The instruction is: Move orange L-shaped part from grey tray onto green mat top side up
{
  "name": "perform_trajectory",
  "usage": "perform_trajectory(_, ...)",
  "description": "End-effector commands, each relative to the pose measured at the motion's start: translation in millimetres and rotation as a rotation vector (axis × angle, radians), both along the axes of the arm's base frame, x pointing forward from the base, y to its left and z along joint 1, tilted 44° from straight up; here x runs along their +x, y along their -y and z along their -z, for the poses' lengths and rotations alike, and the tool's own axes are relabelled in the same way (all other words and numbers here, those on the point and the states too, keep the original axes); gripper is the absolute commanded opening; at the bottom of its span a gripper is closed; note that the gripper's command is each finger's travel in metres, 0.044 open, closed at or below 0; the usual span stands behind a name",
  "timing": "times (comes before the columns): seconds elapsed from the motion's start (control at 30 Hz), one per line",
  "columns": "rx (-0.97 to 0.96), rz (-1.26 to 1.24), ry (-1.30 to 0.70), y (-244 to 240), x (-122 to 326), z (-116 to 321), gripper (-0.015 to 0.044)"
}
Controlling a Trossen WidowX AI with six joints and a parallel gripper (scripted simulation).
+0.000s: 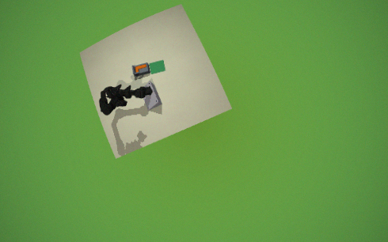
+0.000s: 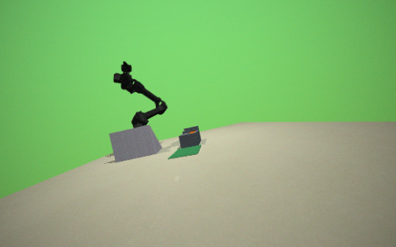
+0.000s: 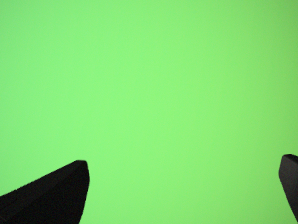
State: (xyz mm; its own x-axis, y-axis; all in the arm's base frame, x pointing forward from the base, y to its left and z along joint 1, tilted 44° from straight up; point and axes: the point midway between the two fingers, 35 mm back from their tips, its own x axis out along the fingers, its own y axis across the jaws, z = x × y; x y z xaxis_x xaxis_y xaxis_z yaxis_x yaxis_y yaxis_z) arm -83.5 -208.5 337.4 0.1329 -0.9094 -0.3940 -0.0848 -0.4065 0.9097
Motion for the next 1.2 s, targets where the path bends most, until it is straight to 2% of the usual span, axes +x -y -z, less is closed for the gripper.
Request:
perform_trajectory(0.0,0.002,-0.009,-0.002,1.0,1.0,0.8,0.0374)
perform_trajectory(0.23,0.049,-0.220,-0.070,26.1,26.7,19.0,0.0190)
perform_trajectory(0.27,0.059,-0.275,-0.082,30.8,34.3,23.7,0.0180)
perform_trajectory(0.5,0.121,-0.703,-0.169,56.4,104.8,60.6,0.0180)
perform_trajectory(0.73,0.168,-1.114,-0.246,51.6,185.4,98.6,0.0180)
perform_trajectory(0.97,0.149,-1.593,-0.375,13.8,266.2,139.0,0.0180)
perform_trajectory(1.17,0.131,-2.016,-0.458,-42.7,322.0,175.4,0.0180)
